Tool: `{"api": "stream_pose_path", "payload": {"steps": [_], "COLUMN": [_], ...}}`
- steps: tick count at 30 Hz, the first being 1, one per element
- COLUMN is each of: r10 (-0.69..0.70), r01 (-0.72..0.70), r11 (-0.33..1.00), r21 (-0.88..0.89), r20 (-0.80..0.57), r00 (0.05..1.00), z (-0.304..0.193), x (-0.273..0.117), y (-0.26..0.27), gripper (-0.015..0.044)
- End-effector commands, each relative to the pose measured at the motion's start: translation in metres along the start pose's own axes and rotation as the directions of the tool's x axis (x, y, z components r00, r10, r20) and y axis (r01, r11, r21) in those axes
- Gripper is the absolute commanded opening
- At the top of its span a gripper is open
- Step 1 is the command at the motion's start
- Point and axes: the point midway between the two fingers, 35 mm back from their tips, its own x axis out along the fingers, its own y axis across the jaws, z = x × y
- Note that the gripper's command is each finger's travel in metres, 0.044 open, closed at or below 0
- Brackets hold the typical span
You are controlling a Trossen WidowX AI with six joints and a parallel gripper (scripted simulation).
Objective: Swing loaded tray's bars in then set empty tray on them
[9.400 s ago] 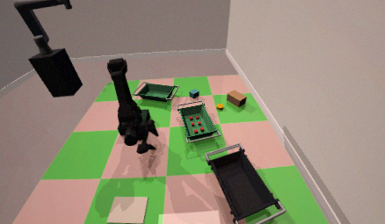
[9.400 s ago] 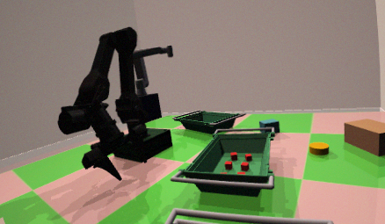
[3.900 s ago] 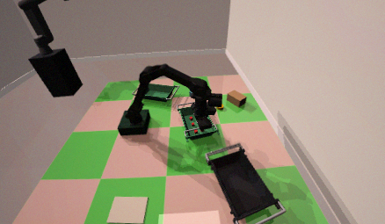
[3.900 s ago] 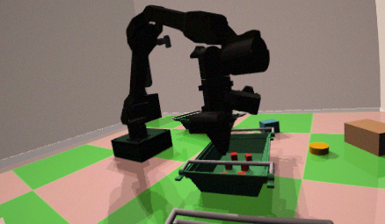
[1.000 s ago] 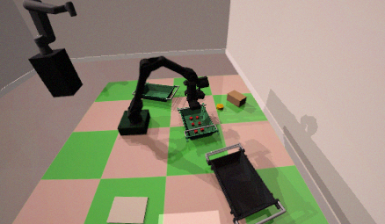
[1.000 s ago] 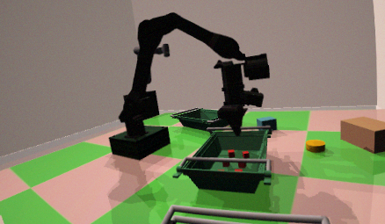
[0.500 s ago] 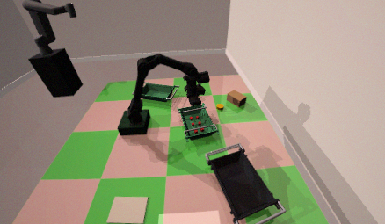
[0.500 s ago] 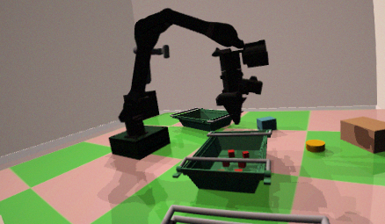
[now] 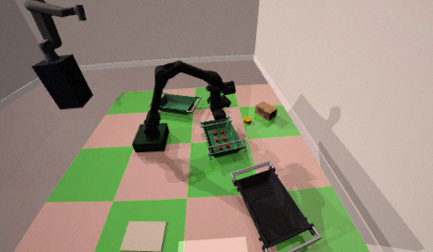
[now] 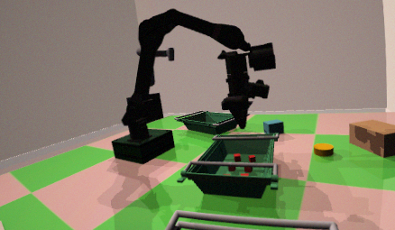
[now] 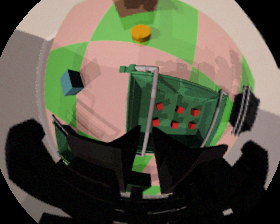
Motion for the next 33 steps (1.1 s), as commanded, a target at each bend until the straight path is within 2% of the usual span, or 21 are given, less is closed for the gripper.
{"api": "stream_pose_path", "payload": {"steps": [1, 5, 8, 9, 33], "r10": [0.0, 0.0, 0.0, 0.0, 0.0], "r01": [0.0, 0.0, 0.0, 0.0, 0.0], "r11": [1.0, 1.0, 1.0, 1.0, 1.0], "r21": [0.0, 0.0, 0.0, 0.0, 0.0], "r20": [0.002, 0.002, 0.002, 0.002, 0.0], "r00": [1.0, 1.0, 1.0, 1.0, 1.0], "z": [0.0004, 0.0004, 0.0004, 0.0004, 0.0], "x": [0.0, 0.0, 0.0, 0.0, 0.0], "y": [0.0, 0.0, 0.0, 0.0, 0.0], "gripper": [0.0083, 0.0083, 0.0004, 0.0, 0.0]}}
